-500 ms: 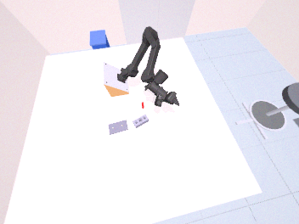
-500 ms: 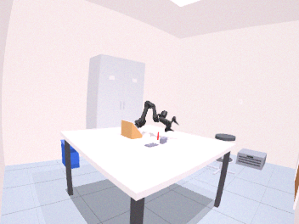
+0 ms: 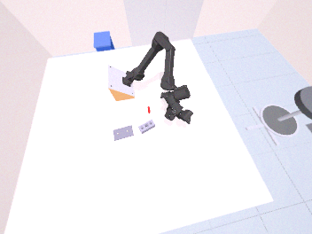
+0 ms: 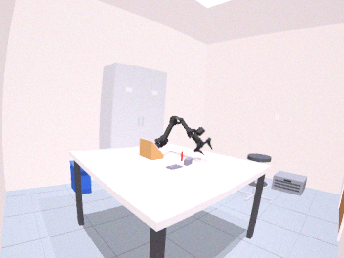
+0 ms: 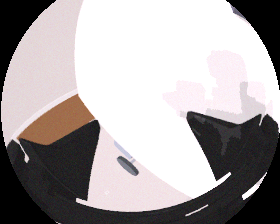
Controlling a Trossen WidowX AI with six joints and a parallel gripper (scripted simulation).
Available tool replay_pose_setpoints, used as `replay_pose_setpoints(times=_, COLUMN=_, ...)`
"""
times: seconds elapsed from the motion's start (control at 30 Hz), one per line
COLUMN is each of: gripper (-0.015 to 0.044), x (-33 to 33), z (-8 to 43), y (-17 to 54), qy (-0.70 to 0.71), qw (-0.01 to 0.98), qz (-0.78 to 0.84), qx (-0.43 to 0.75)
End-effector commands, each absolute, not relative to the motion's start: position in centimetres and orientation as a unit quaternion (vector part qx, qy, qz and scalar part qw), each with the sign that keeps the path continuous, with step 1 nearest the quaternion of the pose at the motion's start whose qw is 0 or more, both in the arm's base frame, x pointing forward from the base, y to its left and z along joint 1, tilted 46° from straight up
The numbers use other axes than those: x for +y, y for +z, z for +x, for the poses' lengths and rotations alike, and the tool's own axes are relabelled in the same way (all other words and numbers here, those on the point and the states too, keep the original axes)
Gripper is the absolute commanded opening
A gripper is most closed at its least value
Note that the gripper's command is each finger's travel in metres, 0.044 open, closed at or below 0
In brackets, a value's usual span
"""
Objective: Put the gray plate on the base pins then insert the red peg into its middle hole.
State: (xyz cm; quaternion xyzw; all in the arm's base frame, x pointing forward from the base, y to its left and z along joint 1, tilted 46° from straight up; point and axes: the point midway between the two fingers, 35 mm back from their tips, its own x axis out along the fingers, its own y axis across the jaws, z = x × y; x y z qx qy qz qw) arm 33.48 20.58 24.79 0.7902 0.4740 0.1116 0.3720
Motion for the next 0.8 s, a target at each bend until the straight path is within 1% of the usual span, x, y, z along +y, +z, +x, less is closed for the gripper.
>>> replay_pose_setpoints(times=0.0, gripper=0.044, x=20.8, z=34.8, y=25.1, qy=0.036, qw=0.402, qz=0.746, qx=0.529)
replay_pose_setpoints(times=0.2, gripper=0.044, x=20.5, z=34.0, y=25.8, qy=-0.039, qw=0.413, qz=0.688, qx=0.595)
replay_pose_setpoints(times=0.33, gripper=0.044, x=20.0, z=32.3, y=26.8, qy=-0.082, qw=0.409, qz=0.645, qx=0.641)
replay_pose_setpoints(times=0.5, gripper=0.044, x=19.4, z=30.6, y=28.7, qy=-0.103, qw=0.405, qz=0.602, qx=0.68)
replay_pose_setpoints(times=0.57, gripper=0.044, x=19.0, z=29.3, y=28.9, qy=-0.125, qw=0.39, qz=0.587, qx=0.698)
replay_pose_setpoints(times=0.77, gripper=0.044, x=18.9, z=29.0, y=29.0, qy=-0.129, qw=0.387, qz=0.583, qx=0.703)
